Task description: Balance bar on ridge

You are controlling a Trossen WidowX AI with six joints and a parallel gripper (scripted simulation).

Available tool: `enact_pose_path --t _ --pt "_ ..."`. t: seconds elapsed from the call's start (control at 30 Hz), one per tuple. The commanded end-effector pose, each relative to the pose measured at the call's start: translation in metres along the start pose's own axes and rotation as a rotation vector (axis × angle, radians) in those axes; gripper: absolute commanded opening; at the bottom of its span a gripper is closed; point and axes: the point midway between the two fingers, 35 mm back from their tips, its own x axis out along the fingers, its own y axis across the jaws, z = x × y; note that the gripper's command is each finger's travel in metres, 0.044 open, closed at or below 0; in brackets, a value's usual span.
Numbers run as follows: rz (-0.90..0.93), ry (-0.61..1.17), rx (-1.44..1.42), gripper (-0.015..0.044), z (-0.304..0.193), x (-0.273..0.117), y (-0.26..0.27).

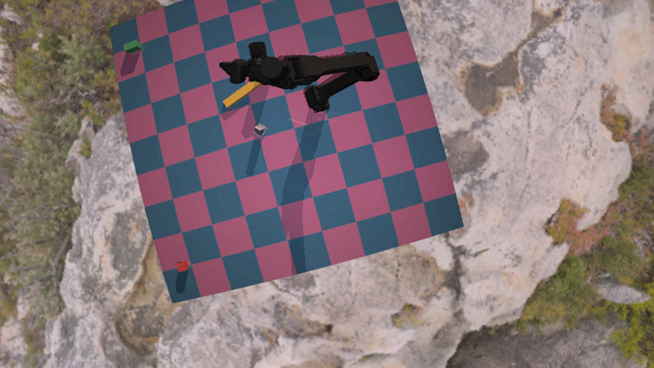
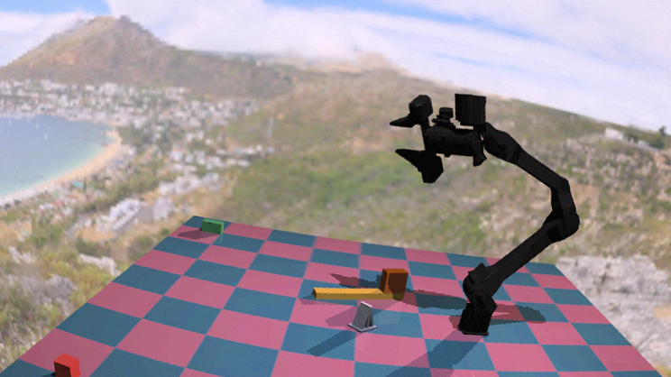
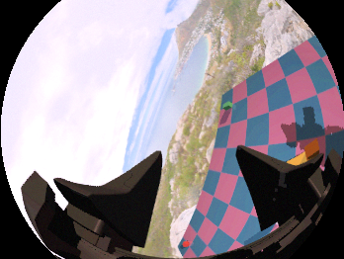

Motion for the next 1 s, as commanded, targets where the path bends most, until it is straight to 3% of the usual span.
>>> enact_pose_path --t 0.0,0.47,0.97 --pt "-0.057 0.031 -0.147 0.0315 -0.008 0.013 -0.007" --pt "-0.262 0.210 -0.660 0.0315 -0.031 0.054 -0.045" --pt "-0.411 0.543 -1.119 0.0315 -0.050 0.083 -0.096"
